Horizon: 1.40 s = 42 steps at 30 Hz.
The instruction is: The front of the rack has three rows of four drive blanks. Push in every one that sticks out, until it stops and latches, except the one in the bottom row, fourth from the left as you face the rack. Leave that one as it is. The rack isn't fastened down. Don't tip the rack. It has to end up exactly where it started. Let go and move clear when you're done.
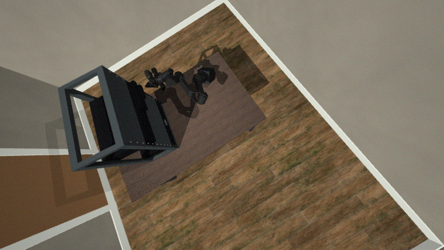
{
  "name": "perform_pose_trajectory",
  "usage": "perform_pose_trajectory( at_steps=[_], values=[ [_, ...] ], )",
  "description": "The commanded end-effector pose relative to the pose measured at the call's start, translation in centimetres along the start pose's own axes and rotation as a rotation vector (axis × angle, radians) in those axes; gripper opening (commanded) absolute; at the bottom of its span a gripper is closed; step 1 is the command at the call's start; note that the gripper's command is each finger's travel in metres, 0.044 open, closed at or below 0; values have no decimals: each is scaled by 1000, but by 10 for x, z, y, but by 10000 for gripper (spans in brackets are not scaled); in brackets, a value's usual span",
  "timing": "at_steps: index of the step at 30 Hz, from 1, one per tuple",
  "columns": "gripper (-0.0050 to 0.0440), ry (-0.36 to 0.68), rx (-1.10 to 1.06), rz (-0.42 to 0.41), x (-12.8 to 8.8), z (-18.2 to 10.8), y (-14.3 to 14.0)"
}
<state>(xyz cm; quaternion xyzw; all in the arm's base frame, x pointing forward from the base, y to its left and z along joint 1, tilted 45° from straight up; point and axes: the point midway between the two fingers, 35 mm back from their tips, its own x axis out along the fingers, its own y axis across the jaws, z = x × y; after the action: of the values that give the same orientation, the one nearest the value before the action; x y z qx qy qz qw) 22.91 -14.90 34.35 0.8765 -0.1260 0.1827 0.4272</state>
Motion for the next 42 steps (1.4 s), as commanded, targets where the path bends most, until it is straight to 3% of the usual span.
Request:
perform_pose_trajectory(
  at_steps=[1,25,42],
  values=[
    [0,5,-1,2,1,-2,2],
    [0,5,-1,2,1,-4,2],
    [0,5,-1,2,-1,-46,3]
  ],
)
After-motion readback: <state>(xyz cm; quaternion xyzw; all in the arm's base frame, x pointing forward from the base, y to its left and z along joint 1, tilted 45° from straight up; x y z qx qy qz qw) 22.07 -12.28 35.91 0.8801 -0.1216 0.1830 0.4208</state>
